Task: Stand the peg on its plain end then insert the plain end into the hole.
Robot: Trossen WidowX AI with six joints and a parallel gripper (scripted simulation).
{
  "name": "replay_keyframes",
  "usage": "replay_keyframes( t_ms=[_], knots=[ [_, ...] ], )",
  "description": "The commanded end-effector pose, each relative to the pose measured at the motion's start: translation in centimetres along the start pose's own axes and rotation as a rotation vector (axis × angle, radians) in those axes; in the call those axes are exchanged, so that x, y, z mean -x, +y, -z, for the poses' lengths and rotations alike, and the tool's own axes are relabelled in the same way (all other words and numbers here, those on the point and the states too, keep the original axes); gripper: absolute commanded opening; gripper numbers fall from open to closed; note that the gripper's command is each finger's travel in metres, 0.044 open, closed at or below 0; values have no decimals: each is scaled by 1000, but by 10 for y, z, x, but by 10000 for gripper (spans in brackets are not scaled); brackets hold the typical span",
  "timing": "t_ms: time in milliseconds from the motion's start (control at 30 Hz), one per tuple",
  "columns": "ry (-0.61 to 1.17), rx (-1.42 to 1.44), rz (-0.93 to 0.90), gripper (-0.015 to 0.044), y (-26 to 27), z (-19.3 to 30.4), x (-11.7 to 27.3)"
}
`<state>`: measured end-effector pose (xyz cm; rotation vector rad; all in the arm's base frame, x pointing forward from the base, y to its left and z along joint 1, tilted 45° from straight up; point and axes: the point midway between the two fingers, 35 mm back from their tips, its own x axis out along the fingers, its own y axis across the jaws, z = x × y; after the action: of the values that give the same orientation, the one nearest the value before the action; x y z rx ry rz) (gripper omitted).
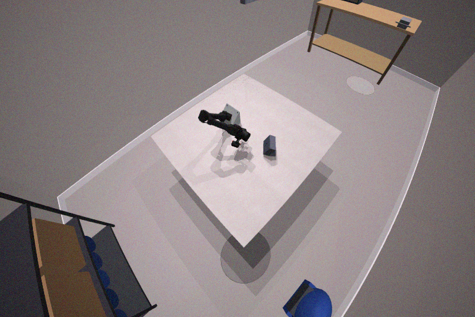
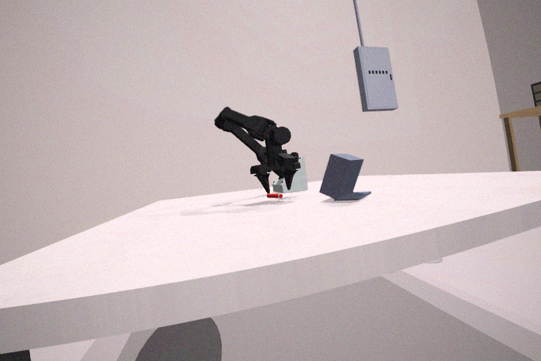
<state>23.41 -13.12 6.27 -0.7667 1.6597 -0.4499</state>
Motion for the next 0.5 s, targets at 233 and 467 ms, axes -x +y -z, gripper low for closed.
replay_keyframes(
  t_ms=[233, 467],
  knots=[
    [5, 8, 7, 440, 0, 3, -17],
    [5, 8, 7, 282, 0, 3, -17]
  ],
)
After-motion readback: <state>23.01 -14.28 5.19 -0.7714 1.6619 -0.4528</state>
